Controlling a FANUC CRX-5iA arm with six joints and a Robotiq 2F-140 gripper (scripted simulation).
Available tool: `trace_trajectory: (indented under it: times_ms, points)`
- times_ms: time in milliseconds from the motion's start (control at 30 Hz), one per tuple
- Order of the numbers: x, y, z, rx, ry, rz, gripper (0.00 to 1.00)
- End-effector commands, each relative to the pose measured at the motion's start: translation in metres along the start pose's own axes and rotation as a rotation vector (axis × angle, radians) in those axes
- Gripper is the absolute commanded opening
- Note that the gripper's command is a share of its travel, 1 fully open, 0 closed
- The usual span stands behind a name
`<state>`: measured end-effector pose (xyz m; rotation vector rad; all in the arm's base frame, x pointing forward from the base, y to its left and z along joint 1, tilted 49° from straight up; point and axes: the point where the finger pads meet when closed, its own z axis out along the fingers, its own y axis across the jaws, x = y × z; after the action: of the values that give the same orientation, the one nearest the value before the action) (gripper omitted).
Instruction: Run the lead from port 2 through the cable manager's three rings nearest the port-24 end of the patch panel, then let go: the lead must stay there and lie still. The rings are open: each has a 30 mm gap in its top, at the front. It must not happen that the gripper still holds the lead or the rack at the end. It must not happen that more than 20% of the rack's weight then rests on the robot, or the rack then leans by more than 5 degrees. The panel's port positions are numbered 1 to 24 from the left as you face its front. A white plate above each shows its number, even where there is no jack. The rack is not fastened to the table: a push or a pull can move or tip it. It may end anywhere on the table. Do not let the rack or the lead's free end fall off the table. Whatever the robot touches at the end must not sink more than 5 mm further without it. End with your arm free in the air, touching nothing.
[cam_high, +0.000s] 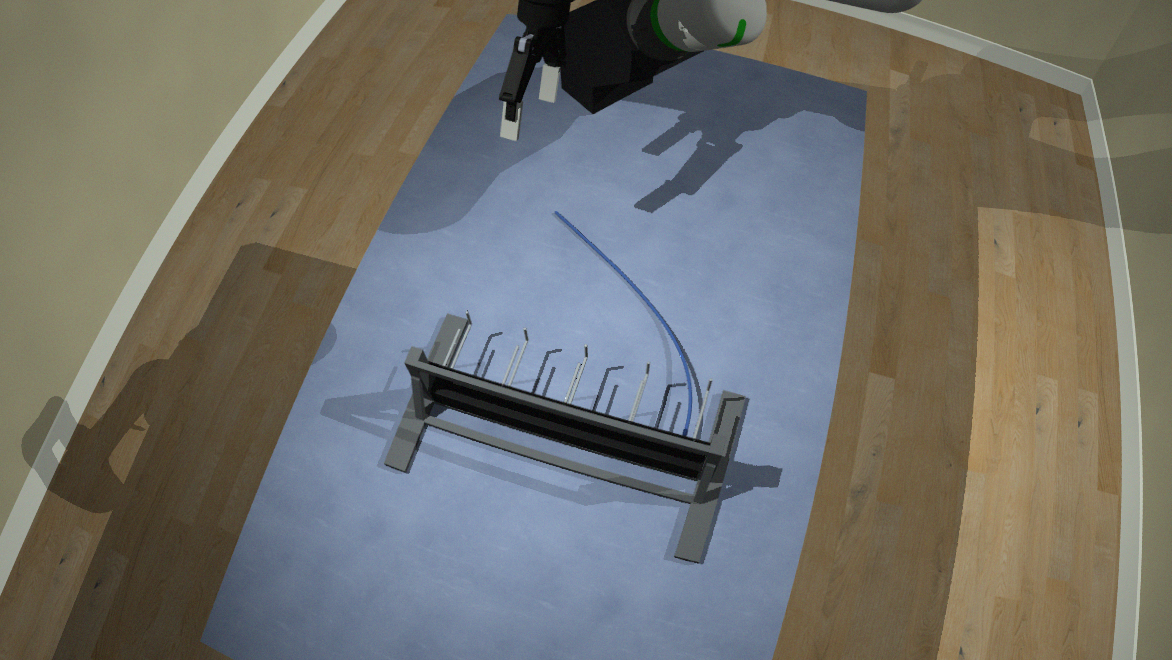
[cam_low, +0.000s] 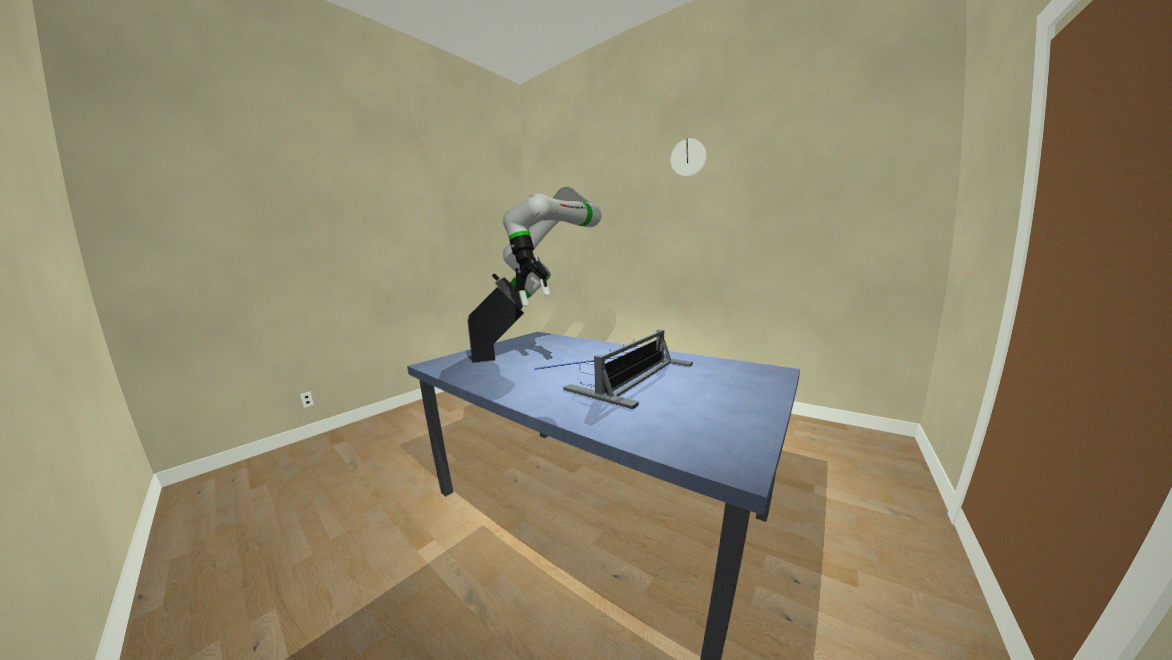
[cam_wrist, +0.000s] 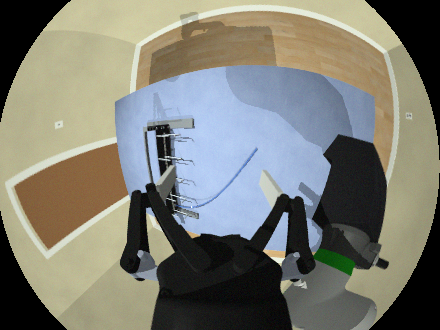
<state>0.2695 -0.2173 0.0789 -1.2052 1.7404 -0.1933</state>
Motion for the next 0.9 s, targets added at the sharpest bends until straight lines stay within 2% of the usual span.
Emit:
trace_trajectory:
  times_ms: [0, 600, 667, 800, 867]
  points:
    - [0.0, 0.0, 0.0, 0.0, 0.0, 0.0, 1.0]
    - [-0.001, 0.0, 0.001, -0.004, 0.0, 0.0, 1.0]
    - [-0.006, -0.001, 0.009, -0.026, -0.005, 0.003, 1.0]
    - [-0.035, -0.005, 0.045, -0.124, -0.02, 0.01, 1.0]
    - [-0.045, -0.005, 0.056, -0.151, -0.024, 0.01, 1.0]
